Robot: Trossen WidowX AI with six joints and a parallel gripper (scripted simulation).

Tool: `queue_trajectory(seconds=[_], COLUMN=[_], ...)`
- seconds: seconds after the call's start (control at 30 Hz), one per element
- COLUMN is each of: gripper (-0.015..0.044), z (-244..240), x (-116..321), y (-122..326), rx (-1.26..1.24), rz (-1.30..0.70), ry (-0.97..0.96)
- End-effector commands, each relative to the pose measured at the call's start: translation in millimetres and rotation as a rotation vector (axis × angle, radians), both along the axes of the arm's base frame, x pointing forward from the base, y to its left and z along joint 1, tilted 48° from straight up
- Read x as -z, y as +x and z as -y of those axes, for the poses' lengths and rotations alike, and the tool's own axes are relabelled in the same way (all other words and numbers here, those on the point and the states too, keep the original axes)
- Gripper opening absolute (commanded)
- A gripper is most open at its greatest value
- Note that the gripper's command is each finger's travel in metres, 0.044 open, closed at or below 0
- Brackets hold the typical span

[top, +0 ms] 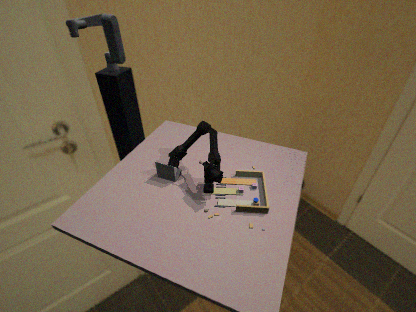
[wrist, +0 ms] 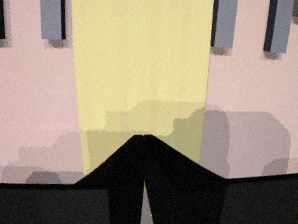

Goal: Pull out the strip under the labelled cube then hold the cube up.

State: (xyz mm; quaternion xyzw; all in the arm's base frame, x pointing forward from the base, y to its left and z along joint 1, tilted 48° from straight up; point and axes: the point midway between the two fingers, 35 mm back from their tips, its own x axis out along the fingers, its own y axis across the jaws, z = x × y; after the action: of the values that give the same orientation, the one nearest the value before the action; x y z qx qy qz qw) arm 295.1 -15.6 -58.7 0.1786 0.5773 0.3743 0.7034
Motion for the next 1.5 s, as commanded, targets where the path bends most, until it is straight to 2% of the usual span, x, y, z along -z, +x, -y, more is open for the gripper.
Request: queue_trajectory(seconds=[0.0, 1.47], gripper=[0.0, 0.0], z=[-2.1, 10.2], x=[4.8, 21.2], y=[-12.1, -78.4], rx=[-0.013, -0.013], rz=[-0.015, -0.018], ry=[-0.001, -0.003])
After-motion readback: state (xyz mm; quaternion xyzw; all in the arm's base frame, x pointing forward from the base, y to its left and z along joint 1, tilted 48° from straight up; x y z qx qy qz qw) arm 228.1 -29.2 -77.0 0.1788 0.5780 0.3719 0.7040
